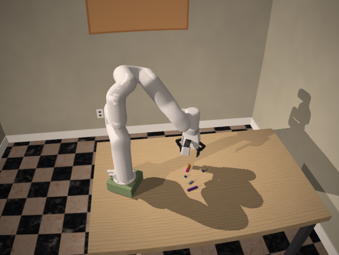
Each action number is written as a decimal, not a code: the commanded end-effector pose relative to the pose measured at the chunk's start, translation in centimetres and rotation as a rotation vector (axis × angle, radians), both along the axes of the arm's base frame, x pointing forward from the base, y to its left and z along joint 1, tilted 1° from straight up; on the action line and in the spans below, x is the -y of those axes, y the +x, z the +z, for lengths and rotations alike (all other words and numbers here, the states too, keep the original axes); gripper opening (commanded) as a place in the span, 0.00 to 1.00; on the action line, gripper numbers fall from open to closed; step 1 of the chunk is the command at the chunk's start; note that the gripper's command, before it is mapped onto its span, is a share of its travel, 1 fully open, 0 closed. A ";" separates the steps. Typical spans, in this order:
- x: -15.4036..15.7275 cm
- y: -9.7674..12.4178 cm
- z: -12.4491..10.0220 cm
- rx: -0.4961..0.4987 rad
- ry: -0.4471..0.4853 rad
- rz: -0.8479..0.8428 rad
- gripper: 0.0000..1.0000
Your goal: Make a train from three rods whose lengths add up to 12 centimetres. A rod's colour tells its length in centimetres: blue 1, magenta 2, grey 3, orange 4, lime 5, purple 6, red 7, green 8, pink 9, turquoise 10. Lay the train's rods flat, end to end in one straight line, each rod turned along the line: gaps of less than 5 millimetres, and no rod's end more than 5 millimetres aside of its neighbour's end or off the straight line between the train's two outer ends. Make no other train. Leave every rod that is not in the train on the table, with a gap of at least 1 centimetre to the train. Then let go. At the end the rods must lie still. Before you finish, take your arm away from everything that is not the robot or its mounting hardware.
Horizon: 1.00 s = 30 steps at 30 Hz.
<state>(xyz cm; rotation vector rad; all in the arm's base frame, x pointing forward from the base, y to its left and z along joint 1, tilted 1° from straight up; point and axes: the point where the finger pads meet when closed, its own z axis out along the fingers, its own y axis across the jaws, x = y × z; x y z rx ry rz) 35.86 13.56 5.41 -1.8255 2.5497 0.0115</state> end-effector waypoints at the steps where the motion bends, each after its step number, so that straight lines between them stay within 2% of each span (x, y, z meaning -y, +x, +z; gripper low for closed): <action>1: 0.1 0.2 0.1 0.004 0.001 0.015 1.00; 5: 0.2 0.2 0.1 0.004 0.001 0.037 1.00; 10: 1.0 0.4 -0.1 0.005 0.001 0.150 1.00; 20: 4.0 1.0 -0.5 0.009 0.000 0.549 1.00; 22: 4.0 1.0 -0.5 0.009 0.000 0.549 1.00; 24: 4.8 1.2 -0.6 0.010 -0.001 0.671 1.00; 30: 6.5 1.4 -0.9 0.012 -0.001 0.894 1.00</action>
